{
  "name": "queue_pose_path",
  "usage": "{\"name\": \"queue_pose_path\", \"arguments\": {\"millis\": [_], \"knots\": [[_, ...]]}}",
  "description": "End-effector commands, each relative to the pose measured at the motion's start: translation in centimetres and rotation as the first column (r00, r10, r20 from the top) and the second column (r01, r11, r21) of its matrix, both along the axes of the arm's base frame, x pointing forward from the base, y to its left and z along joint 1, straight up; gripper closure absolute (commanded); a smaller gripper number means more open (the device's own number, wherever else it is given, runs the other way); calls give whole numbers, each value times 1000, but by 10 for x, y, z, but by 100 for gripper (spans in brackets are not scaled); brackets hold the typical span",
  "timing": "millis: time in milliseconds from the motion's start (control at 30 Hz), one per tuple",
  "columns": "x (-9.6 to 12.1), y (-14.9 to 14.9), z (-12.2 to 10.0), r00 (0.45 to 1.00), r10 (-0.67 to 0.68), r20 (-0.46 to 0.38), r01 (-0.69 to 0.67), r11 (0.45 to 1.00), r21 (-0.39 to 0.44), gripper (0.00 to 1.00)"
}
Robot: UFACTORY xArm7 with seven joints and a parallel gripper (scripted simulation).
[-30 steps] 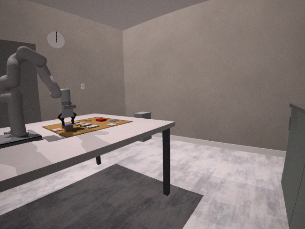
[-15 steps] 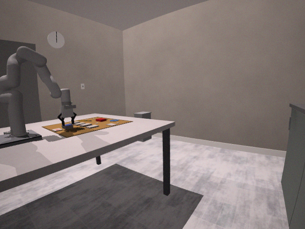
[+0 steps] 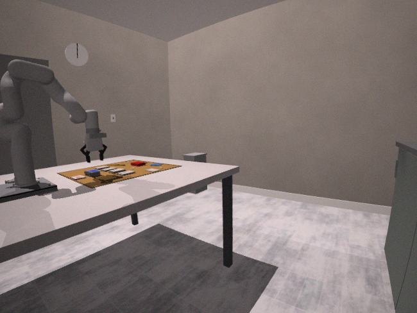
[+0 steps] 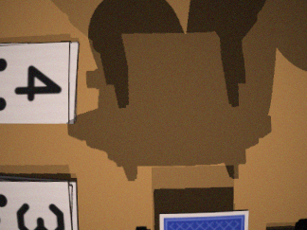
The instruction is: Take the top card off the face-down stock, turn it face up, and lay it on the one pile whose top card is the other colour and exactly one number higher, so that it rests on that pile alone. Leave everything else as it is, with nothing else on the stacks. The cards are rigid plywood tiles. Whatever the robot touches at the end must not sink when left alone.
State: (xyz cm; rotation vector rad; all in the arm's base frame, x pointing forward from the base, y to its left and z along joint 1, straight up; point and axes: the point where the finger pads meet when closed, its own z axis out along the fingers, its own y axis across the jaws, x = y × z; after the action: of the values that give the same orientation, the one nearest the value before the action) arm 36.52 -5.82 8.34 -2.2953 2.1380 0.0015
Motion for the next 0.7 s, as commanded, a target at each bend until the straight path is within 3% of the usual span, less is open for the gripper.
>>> {"name": "queue_pose_path", "arguments": {"millis": [0, 667], "knots": [[0, 0, 3, 1000, 1, -1, -1, 1000, 9, 13], [0, -6, 1, 1000, 7, -25, 2, 941, 337, 13]]}}
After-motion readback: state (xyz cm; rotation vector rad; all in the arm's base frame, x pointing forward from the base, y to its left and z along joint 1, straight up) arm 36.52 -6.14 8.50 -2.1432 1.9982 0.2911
